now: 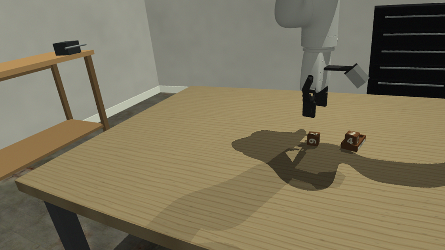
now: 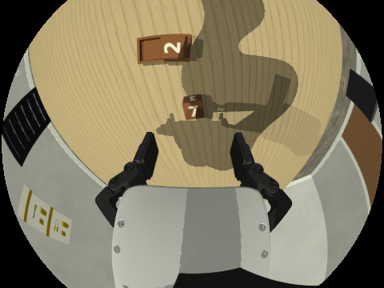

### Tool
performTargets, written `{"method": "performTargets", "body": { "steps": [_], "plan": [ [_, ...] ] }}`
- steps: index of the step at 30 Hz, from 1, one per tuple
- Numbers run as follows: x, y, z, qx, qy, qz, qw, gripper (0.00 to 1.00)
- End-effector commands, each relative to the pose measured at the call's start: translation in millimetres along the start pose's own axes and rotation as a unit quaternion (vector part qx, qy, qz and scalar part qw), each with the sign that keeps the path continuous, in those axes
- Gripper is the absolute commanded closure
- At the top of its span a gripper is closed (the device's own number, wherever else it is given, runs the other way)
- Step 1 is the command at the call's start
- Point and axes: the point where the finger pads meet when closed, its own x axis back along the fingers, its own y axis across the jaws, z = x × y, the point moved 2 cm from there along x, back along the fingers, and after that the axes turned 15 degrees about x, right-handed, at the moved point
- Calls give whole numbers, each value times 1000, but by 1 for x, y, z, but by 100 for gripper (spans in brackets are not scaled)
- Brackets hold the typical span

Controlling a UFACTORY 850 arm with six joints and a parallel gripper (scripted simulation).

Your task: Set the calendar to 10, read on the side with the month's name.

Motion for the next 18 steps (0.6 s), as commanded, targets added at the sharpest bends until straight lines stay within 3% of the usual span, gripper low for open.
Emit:
{"method": "performTargets", "body": {
  "steps": [1,10,14,17,18],
  "plan": [
    [1,0,-1,-85,10,9,996,0],
    [1,0,-1,-207,9,10,978,0],
    [1,0,-1,-275,8,11,961,0],
    [1,0,-1,-280,8,11,960,0],
    [1,0,-1,-314,8,11,949,0]
  ]
}}
